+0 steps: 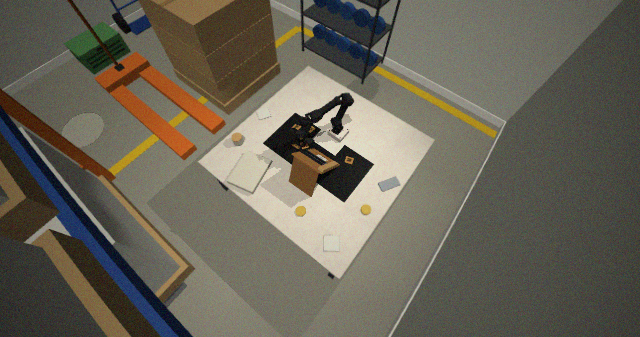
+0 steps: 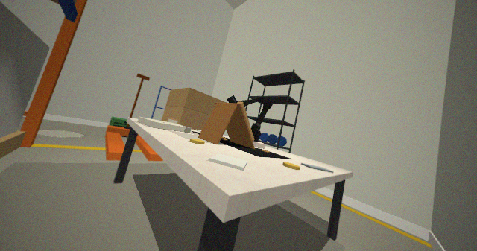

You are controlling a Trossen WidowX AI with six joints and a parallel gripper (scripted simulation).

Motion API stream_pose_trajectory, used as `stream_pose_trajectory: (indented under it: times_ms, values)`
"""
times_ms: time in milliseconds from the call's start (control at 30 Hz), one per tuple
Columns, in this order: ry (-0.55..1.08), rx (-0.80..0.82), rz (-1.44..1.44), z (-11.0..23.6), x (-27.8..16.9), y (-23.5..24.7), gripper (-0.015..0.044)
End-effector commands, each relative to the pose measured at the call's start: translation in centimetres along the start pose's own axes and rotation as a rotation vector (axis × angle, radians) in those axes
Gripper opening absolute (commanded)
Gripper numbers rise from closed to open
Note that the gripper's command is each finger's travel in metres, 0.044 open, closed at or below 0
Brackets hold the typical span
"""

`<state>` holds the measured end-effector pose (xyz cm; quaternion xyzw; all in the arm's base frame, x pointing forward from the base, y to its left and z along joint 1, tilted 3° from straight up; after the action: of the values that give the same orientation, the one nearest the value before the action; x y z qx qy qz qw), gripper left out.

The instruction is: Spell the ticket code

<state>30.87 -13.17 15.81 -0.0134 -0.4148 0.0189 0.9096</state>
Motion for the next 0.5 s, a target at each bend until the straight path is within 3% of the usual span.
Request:
stream_pose_trajectory:
  times_ms: [0, 467]
  values:
    - [0.005, -0.001, -0.005, -0.05, -0.21, 0.27, 0.0]
    - [0.005, -0.001, -0.006, -0.06, -0.14, 0.97, 0.0]
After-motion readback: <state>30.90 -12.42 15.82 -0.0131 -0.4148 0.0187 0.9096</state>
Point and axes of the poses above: the point midway between the two fingers, 35 mm back from their tips, its own z axis back along the fingers, its own y axis across the jaws, x = y × z, the point moved 2 cm from there along z, back along the fingers, and after that the axes turned 6 degrees about z, right-handed, at the moved point
